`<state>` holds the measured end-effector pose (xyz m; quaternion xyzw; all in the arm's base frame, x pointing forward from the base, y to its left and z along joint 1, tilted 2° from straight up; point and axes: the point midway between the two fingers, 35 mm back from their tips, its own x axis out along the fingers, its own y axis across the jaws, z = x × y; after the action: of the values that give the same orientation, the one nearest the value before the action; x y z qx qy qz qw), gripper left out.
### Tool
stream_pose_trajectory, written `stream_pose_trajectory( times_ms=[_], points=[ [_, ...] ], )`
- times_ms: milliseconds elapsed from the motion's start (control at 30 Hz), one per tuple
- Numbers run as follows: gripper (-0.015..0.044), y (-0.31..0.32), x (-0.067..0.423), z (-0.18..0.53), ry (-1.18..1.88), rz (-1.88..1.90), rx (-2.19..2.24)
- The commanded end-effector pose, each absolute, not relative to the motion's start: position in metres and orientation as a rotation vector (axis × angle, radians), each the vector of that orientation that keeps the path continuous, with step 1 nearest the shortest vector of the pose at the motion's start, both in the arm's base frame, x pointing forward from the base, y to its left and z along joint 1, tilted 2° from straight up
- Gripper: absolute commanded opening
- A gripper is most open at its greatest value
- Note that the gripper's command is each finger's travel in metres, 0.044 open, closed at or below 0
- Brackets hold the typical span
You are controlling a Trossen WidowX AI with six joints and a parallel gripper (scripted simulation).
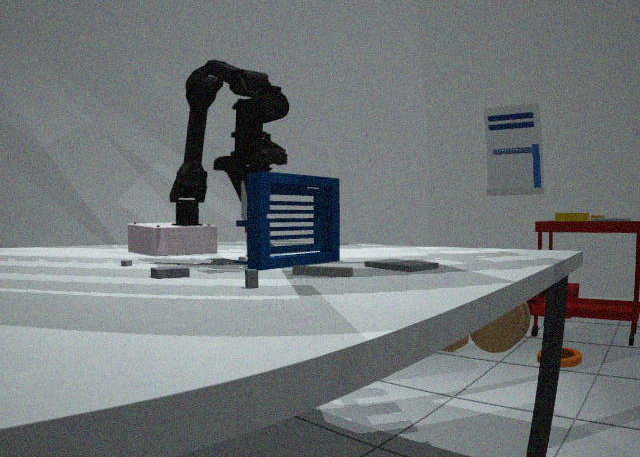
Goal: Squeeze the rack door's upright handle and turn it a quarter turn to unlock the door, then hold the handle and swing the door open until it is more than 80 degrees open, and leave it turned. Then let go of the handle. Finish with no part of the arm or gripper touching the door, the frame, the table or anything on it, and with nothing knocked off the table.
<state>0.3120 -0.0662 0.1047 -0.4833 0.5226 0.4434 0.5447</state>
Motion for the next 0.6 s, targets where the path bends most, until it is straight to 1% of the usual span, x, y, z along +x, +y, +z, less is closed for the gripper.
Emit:
stream_pose_trajectory(
  times_ms=[0,567],
  points=[
    [0.002,-0.063,0.307,0.104,1.271,0.982,-1.072],
    [0.002,-0.045,0.277,0.101,1.373,0.755,-0.827]
  ],
)
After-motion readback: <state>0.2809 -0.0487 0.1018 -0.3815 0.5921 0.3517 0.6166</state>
